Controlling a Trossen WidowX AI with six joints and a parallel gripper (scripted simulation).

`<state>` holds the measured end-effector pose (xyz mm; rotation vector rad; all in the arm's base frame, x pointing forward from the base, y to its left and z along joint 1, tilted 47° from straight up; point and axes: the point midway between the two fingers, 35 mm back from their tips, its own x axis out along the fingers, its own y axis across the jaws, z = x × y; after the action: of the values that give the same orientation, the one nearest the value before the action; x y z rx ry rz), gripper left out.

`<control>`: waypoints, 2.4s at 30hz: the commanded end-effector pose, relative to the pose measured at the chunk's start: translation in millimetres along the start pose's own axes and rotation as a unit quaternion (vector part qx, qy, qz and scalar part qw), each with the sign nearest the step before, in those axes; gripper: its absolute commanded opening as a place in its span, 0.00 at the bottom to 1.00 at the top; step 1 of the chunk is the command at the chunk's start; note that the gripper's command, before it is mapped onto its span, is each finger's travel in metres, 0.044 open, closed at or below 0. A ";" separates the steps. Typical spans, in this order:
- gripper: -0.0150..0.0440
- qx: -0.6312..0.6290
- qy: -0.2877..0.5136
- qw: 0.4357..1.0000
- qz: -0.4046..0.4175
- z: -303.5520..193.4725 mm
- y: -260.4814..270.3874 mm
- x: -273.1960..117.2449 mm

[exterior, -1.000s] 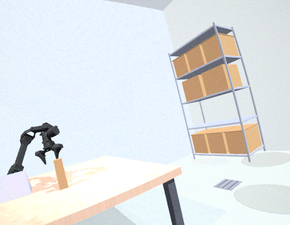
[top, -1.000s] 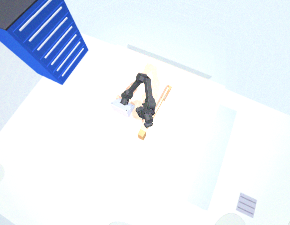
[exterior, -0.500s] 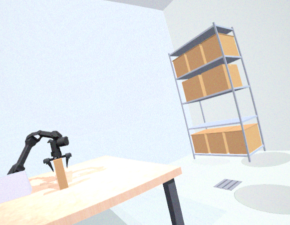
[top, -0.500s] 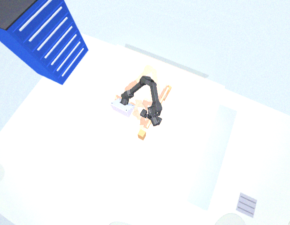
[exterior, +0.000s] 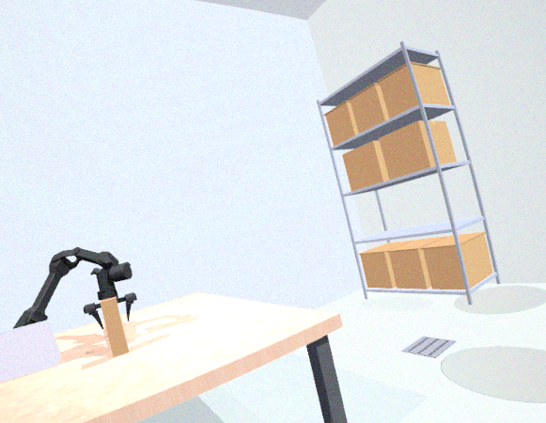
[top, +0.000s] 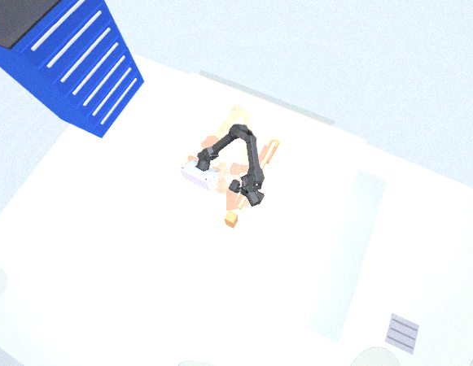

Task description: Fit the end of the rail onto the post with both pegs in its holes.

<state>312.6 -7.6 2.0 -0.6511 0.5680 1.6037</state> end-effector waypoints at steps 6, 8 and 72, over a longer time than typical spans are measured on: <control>1.00 0.002 -0.002 1.000 0.001 1.5 0.7 15.5; 1.00 0.002 -0.002 1.000 0.001 1.7 0.8 18.7; 0.25 0.002 -0.004 1.000 0.001 4.2 3.2 41.9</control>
<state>303.8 27.5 -26.5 -0.6403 0.5728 1.6120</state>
